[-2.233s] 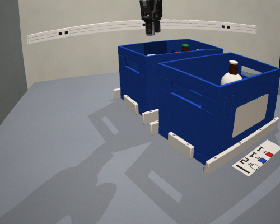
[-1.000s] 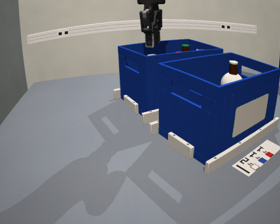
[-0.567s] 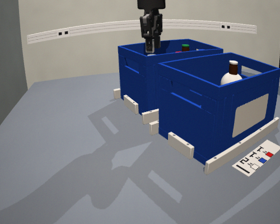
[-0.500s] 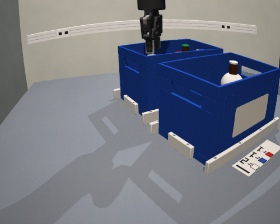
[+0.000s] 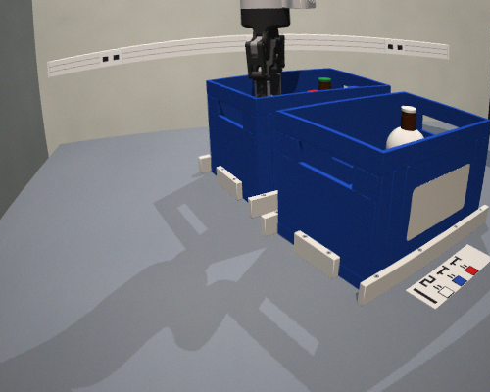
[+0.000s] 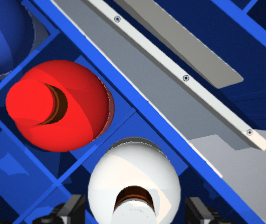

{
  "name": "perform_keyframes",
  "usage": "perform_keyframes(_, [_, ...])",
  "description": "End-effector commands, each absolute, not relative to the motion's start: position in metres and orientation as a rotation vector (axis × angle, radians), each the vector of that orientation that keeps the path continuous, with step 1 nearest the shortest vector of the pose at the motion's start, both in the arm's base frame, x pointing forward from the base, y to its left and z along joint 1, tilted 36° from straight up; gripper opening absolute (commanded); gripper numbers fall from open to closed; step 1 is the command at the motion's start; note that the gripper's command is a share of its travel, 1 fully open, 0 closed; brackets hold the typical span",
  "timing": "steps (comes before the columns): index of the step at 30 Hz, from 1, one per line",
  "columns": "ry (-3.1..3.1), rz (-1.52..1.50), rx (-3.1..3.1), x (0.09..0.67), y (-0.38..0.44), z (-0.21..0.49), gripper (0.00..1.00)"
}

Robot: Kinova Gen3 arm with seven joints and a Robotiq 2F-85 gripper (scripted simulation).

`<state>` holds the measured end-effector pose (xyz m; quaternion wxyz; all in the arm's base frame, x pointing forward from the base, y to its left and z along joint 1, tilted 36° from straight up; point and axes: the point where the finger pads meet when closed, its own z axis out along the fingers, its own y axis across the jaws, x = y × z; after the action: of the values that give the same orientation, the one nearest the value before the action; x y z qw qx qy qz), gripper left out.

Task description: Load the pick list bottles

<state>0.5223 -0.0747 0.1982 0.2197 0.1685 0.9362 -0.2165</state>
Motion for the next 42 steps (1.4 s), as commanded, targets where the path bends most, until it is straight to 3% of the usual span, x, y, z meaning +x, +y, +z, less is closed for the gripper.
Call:
perform_keyframes(1, [2.589,-0.597,0.465,0.524,-0.076,0.195,0.67])
perform_keyframes(24, [2.589,-0.597,0.465,0.529,-0.083,0.184,0.67])
perform_keyframes(25, [2.589,-0.597,0.465,0.528,-0.081,0.187,0.48])
perform_keyframes(42, [2.589,-0.598,0.465,0.528,-0.081,0.187,0.47])
